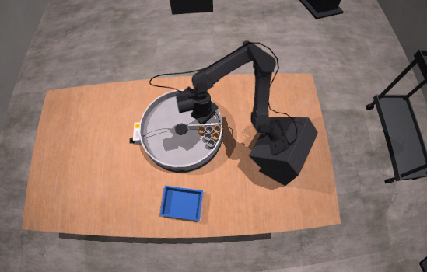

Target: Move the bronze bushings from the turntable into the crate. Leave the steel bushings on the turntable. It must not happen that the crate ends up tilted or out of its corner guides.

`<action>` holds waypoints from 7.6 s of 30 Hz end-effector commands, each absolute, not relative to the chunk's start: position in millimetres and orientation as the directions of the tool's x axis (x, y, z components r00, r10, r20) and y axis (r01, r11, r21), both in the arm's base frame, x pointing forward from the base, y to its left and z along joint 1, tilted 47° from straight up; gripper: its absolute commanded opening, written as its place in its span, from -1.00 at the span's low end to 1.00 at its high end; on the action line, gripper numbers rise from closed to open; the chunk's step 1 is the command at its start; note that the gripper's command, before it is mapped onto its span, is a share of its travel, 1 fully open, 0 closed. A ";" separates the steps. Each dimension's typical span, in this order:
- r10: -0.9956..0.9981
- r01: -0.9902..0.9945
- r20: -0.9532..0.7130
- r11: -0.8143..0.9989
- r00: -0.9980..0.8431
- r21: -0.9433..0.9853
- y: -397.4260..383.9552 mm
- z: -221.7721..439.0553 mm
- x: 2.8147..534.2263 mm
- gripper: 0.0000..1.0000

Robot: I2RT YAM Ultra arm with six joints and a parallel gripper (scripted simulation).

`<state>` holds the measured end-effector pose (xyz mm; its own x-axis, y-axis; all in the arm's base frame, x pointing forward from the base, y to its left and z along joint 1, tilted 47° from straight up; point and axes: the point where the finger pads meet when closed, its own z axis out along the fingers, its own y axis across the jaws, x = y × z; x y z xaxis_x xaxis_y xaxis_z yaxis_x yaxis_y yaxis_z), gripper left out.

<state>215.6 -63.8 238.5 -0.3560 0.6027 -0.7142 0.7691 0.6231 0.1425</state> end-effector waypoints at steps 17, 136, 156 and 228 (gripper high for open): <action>0.605 0.762 -0.720 0.626 -0.340 0.165 -63.7 249.6 213.6 -0.63; 0.594 0.756 -0.736 0.631 -0.326 0.174 -119.6 210.2 300.6 -0.70; 0.594 0.756 -0.736 0.631 -0.326 0.174 -119.6 210.2 300.6 -0.70; 0.593 0.755 -0.729 0.635 -0.342 0.163 -131.5 190.5 316.9 -0.70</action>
<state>305.7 -133.5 177.7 -0.3611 0.6059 -0.7089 0.7723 0.6203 0.1368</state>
